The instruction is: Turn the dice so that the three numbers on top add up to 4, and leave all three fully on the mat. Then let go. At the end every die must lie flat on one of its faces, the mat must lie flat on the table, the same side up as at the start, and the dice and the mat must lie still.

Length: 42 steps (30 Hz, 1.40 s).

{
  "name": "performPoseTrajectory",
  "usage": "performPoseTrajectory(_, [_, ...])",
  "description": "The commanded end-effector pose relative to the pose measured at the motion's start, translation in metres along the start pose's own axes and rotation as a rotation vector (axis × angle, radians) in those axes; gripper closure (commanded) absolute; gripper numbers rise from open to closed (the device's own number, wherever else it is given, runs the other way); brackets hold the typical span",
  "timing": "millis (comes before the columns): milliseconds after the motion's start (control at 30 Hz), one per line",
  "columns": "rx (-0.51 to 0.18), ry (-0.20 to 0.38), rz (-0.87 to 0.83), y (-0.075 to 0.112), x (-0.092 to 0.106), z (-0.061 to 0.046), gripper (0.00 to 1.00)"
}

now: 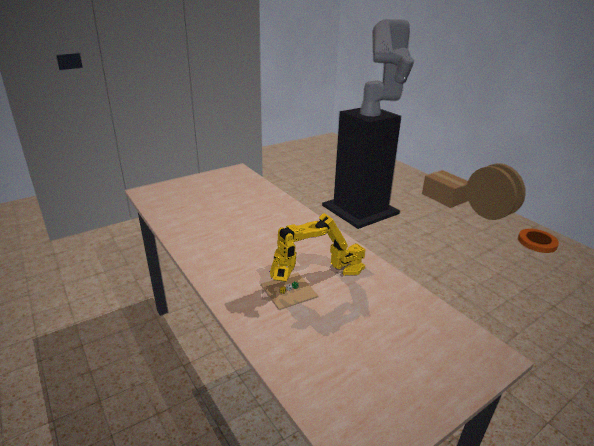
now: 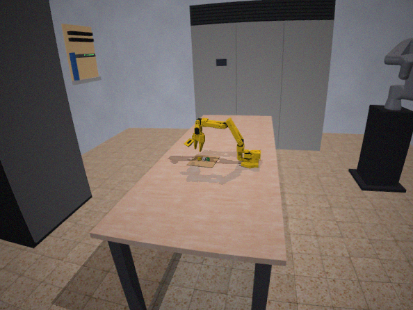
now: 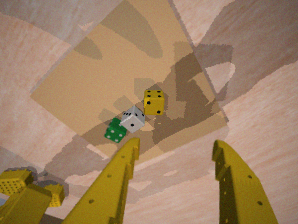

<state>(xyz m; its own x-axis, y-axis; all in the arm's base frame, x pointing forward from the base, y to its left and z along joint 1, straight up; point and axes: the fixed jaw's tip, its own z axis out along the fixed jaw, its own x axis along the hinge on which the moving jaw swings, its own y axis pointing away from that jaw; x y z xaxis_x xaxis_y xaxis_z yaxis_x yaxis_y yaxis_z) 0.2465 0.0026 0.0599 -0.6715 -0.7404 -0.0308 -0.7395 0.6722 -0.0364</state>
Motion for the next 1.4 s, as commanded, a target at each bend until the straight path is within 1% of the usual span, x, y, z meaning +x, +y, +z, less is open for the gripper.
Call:
performPoseTrajectory(0, [0.060,-0.054,-0.002,-0.006,-0.004,-0.017,0.73])
performPoseTrajectory(600, [0.060,-0.054,-0.002,-0.006,-0.004,-0.017,0.73])
performPoseTrajectory(733, [0.052,-0.049,0.020,-0.004,-0.003,-0.017,0.73])
performPoseTrajectory(867, [0.027,-0.029,0.097,0.004,0.002,-0.017,0.74])
performPoseTrajectory(1067, [0.009,-0.014,0.300,0.019,0.008,-0.016,0.74])
performPoseTrajectory(1133, [0.009,-0.014,0.300,0.019,0.008,-0.016,0.74])
performPoseTrajectory(1367, [-0.007,0.005,0.528,0.036,0.018,-0.012,0.75])
